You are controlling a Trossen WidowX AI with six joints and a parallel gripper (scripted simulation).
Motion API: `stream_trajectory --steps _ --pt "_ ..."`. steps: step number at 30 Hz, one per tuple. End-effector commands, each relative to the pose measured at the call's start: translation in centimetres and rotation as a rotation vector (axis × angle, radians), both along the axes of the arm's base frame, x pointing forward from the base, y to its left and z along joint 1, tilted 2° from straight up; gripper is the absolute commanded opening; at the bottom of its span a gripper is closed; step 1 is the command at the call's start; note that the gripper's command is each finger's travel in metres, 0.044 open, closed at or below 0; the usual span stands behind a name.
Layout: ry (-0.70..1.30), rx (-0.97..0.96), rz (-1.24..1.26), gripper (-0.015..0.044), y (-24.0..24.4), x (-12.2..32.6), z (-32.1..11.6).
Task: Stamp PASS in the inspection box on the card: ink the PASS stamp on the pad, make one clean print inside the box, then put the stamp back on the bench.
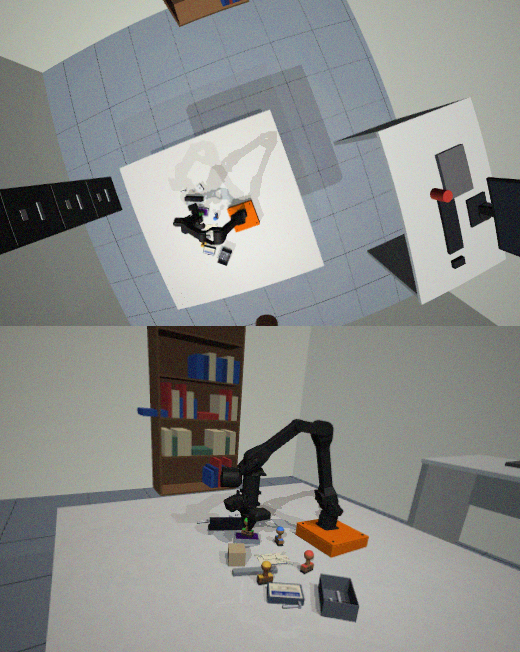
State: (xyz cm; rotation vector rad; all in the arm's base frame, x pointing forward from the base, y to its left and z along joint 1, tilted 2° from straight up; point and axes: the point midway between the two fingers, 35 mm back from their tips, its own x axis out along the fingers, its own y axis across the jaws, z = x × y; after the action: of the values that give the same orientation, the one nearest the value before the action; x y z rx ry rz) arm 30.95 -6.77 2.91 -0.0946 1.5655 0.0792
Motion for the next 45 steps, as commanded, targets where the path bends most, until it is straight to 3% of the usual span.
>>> stream_trajectory --steps 1,37,45 --pt "0.001 -0.003 0.000 0.0000 0.0 0.0 0.2" --pt "0.001 -0.003 0.004 0.0000 0.0 0.0 5.3" --pt "-0.001 0.001 0.216 0.0000 4.1 0.0 5.3"
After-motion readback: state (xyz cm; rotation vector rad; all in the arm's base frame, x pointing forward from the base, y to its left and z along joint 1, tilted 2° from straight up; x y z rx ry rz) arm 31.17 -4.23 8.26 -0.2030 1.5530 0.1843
